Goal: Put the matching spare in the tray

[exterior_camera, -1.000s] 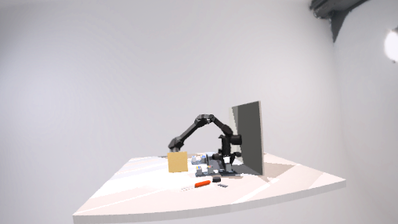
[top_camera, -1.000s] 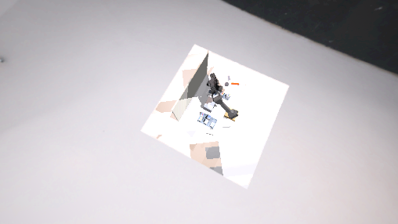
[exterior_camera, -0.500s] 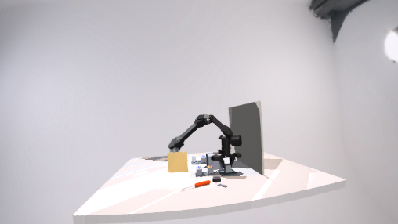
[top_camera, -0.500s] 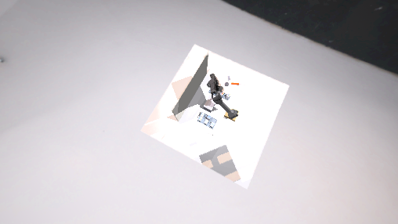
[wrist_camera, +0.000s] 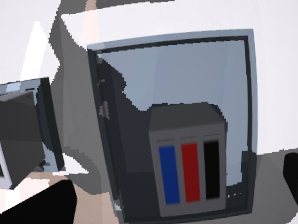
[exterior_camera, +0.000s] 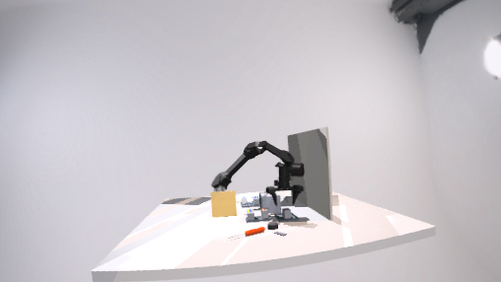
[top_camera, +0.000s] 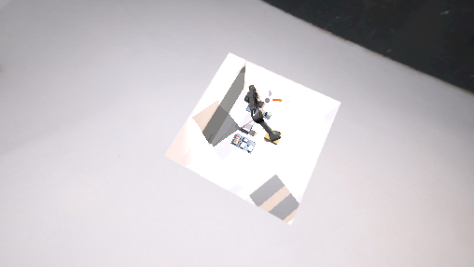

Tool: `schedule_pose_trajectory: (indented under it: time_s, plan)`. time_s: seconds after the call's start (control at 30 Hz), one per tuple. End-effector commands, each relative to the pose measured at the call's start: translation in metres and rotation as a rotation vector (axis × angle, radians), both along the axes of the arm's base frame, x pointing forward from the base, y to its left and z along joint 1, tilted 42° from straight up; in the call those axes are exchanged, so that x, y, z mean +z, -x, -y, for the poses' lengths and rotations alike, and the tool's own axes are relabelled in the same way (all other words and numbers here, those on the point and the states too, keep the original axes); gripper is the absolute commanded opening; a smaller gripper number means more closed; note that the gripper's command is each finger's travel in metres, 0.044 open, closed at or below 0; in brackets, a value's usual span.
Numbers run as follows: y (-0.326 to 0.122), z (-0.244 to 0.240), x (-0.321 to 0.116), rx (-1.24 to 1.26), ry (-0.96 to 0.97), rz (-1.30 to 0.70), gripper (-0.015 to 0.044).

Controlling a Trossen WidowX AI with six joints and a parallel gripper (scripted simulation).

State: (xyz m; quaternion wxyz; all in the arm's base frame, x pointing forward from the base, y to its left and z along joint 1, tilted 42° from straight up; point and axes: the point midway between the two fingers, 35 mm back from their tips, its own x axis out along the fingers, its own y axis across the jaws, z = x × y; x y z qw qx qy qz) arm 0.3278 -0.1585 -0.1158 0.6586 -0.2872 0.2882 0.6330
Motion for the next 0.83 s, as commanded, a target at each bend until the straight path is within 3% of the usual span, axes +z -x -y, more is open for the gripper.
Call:
schedule_pose_trajectory:
  time_s: [0.0, 0.8]
  plan:
    - [0.0027, 0.0409, 0.0452, -0.014, 0.024, 0.026, 0.044]
    - [0.0004, 0.0449, 0.0443, -0.036, 0.035, 0.043, 0.044]
